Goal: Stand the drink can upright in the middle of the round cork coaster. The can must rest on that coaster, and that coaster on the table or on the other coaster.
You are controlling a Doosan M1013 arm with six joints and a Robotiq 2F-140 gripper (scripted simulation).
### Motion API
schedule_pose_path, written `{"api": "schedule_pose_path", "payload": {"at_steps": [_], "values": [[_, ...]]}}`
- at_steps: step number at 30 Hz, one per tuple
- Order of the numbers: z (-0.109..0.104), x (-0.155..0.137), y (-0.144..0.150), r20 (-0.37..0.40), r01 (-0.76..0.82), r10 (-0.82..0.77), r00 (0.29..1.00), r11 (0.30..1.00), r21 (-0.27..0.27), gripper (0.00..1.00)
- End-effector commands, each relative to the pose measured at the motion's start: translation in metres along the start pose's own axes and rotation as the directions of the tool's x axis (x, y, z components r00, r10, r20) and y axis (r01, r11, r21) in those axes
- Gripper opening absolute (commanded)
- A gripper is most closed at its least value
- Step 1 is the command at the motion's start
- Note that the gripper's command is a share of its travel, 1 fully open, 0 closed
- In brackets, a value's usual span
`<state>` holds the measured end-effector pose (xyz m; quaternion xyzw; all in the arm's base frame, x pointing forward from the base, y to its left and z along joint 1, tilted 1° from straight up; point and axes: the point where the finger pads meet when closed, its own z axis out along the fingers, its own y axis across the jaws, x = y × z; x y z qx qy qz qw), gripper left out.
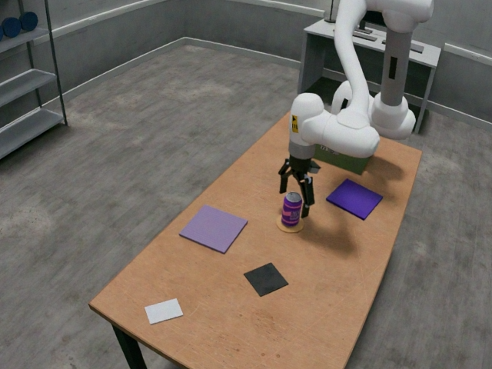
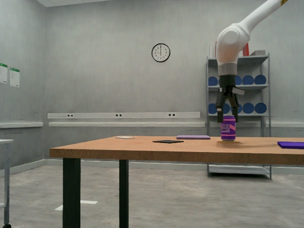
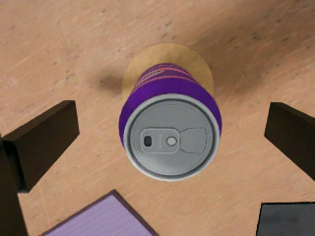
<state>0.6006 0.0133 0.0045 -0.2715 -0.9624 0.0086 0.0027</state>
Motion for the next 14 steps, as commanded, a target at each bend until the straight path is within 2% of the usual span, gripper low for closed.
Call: {"api": "schedule_pose_path", "payload": {"at_steps": [1, 5, 6, 7, 11, 12, 14], "values": [[-0.001, 0.000, 0.000, 0.001, 0.000, 0.000, 1.000, 1.000, -0.001, 1.00], [-0.002, 0.000, 0.000, 0.001, 0.000, 0.000, 1.000, 1.000, -0.001, 1.00], [-0.008, 0.000, 0.000, 0.001, 0.000, 0.000, 1.000, 1.000, -0.001, 1.00], [-0.020, 0.000, 0.000, 0.001, 0.000, 0.000, 1.000, 1.000, -0.001, 1.00], [-0.092, 0.001, -0.001, 0.001, 0.000, 0.000, 1.000, 1.000, -0.001, 1.00], [-0.099, 0.002, -0.001, 0.001, 0.000, 0.000, 1.000, 1.000, -0.001, 1.00], [-0.100, 0.002, -0.001, 0.001, 0.000, 0.000, 1.000, 1.000, -0.001, 1.00]]}}
